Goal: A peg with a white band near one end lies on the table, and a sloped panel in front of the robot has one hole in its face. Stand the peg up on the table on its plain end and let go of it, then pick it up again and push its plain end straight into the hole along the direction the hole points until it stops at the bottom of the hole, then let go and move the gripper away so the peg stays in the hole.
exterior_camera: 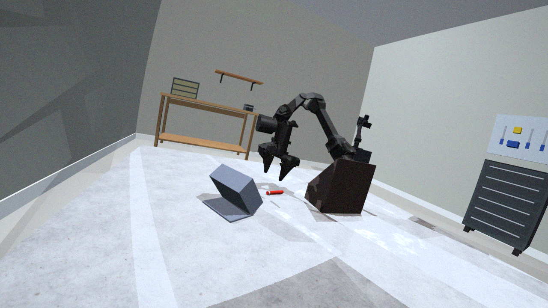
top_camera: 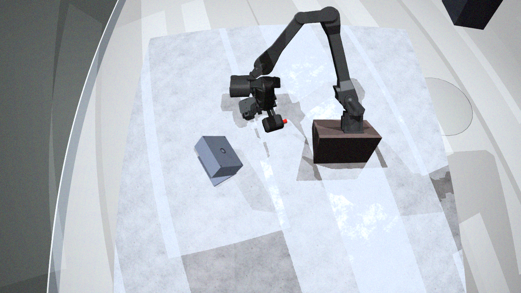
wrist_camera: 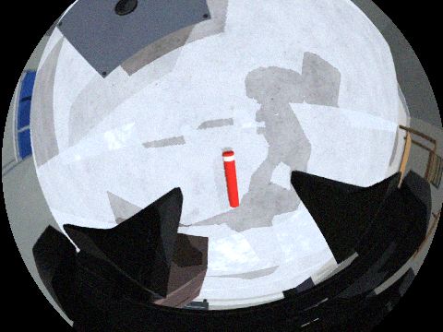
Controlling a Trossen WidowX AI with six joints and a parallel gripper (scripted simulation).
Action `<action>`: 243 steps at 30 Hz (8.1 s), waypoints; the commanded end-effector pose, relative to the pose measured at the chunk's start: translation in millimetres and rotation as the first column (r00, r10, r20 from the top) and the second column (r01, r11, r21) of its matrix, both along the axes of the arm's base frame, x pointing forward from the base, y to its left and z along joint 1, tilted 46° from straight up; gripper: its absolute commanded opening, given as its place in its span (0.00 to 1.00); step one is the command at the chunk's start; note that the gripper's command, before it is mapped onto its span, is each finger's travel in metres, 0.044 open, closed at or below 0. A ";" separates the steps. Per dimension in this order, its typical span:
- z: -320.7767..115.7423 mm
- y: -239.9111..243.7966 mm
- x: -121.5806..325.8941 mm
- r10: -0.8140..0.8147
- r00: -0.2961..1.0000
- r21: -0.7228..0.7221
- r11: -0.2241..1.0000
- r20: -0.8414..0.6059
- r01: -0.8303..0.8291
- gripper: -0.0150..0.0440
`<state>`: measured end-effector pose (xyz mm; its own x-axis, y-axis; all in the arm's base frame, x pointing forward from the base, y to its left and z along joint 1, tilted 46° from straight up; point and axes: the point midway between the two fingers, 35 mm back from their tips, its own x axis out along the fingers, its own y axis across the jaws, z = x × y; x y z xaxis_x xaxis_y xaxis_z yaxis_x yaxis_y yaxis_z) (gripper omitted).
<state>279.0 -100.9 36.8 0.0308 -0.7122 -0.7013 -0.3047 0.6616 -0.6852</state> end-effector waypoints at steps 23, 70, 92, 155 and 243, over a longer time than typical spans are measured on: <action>-32.0 -32.0 -1.4 -0.002 1.000 -0.005 1.000 -0.016 0.002 1.00; -46.5 -49.5 -3.6 -0.002 1.000 -0.010 1.000 -0.016 0.002 0.35; -39.9 -42.4 -1.6 0.084 0.994 0.025 0.996 0.073 -0.086 0.34; -12.9 -16.3 -7.1 0.388 0.808 0.087 0.878 0.444 -0.470 0.34; 19.3 2.9 -42.7 0.519 0.276 -0.061 0.541 0.809 -0.839 0.34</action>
